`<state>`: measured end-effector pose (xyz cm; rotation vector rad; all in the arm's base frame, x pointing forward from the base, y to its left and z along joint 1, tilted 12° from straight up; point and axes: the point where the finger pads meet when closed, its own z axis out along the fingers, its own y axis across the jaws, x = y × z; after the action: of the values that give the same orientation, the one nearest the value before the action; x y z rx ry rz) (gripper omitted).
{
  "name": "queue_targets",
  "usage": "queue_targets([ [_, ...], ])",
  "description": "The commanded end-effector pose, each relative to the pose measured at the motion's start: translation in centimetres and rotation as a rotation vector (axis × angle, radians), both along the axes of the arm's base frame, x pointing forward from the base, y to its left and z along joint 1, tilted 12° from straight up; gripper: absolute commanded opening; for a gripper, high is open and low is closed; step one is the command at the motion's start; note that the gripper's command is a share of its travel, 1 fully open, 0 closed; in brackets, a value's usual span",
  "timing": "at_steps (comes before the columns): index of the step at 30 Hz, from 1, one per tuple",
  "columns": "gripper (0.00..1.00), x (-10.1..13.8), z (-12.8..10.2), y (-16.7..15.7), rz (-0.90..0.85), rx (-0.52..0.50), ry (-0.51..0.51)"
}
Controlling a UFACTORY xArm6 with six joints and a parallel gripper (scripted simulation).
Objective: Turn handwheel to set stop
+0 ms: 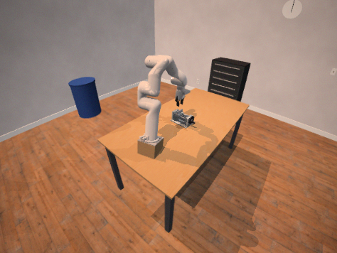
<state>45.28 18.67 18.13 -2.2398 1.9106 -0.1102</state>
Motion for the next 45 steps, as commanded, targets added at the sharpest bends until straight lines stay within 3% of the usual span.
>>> queue_targets([
  [1,0.57,0.41,0.27,1.32,-0.003,-0.004,-0.001],
  [45,0.57,0.54,-0.4,1.39,-0.003,-0.004,-0.001],
])
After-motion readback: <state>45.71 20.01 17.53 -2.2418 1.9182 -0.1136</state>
